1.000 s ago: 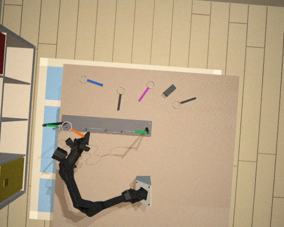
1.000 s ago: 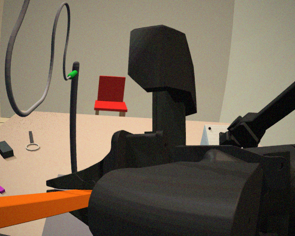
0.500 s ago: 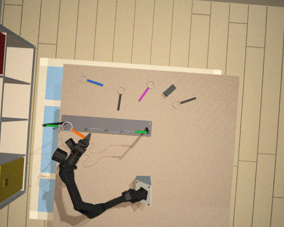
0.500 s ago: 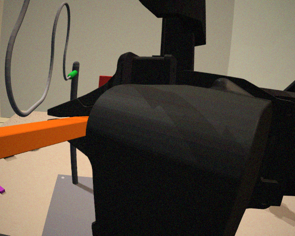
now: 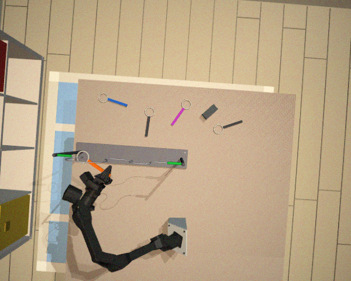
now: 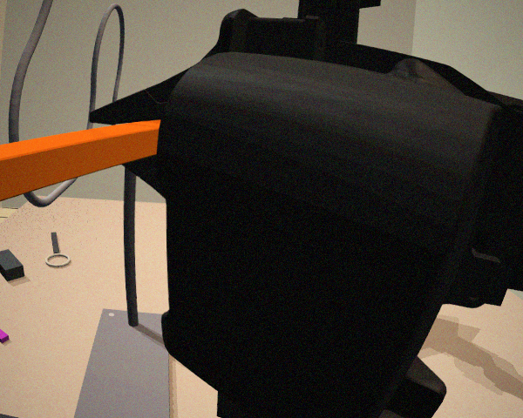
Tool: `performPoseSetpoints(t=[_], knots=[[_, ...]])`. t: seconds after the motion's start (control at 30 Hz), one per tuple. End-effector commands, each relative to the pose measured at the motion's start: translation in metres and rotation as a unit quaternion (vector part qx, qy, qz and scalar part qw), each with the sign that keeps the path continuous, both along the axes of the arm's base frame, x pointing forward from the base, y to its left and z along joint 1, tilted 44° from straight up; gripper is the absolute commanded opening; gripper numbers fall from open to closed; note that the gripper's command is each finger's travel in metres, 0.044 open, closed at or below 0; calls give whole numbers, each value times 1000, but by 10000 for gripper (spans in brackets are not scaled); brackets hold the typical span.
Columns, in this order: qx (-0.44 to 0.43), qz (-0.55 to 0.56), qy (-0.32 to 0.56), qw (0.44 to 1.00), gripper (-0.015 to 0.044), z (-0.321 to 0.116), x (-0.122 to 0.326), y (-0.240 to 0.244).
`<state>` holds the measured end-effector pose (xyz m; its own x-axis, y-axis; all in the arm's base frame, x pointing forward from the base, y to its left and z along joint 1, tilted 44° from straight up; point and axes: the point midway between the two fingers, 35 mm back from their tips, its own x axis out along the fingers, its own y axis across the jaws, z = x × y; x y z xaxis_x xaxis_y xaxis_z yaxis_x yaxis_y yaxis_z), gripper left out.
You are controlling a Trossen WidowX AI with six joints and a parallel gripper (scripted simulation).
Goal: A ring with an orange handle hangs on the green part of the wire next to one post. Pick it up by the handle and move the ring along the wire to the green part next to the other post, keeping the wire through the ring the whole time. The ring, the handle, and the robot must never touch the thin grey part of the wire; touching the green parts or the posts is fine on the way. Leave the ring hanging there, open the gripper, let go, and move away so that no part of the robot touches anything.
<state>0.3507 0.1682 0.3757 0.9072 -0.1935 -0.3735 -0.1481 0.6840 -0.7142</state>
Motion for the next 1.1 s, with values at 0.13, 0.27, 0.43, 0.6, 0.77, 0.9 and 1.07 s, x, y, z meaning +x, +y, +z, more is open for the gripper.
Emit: performPoseSetpoints(t=[0.13,0.27,0.43,0.6,0.77,0.9,1.07], knots=[[-43,-1,-13,999,-150,15,0,-11],[-63,0,-16,998,-150,20,1,-15],[-87,1,-19,996,-150,26,2,-19],[-110,2,-22,994,-150,33,3,-23],[-132,3,-25,991,-150,39,4,-27],[-146,9,-29,989,-150,43,5,-29],[-173,33,-47,983,-150,51,13,-34]])
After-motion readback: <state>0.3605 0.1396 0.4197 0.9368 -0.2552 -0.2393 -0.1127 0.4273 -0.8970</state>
